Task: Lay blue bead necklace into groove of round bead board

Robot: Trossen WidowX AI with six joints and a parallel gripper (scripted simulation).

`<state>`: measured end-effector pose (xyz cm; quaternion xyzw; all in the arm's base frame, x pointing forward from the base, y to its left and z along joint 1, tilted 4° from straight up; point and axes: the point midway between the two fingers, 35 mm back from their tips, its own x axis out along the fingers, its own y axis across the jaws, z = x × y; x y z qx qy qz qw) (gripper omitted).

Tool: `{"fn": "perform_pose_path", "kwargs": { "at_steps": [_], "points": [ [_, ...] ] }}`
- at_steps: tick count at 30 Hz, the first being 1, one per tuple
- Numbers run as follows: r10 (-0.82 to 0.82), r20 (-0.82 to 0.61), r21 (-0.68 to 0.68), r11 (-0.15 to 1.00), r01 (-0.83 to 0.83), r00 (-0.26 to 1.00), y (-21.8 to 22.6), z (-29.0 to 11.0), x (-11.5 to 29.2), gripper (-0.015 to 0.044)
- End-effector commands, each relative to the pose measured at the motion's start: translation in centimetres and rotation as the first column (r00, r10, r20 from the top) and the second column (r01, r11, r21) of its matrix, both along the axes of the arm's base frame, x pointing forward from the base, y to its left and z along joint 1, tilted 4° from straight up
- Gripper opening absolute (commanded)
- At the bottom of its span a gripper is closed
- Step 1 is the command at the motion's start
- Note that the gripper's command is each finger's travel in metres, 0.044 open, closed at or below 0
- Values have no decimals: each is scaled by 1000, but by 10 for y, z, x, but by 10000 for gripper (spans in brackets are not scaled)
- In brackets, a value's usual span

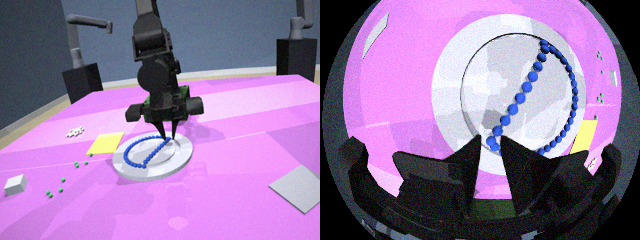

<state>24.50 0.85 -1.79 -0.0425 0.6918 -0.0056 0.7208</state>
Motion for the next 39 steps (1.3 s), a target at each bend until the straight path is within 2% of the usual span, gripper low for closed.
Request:
{"fn": "perform_pose_path", "kwargs": {
  "at_steps": [1, 39],
  "points": [
    [0, 1, 0, 1000, 0, 1000, 0, 0, 0, 0],
    [5, -5, -2, 1000, -5, 1000, 2, 6, -2, 0]
  ]
}}
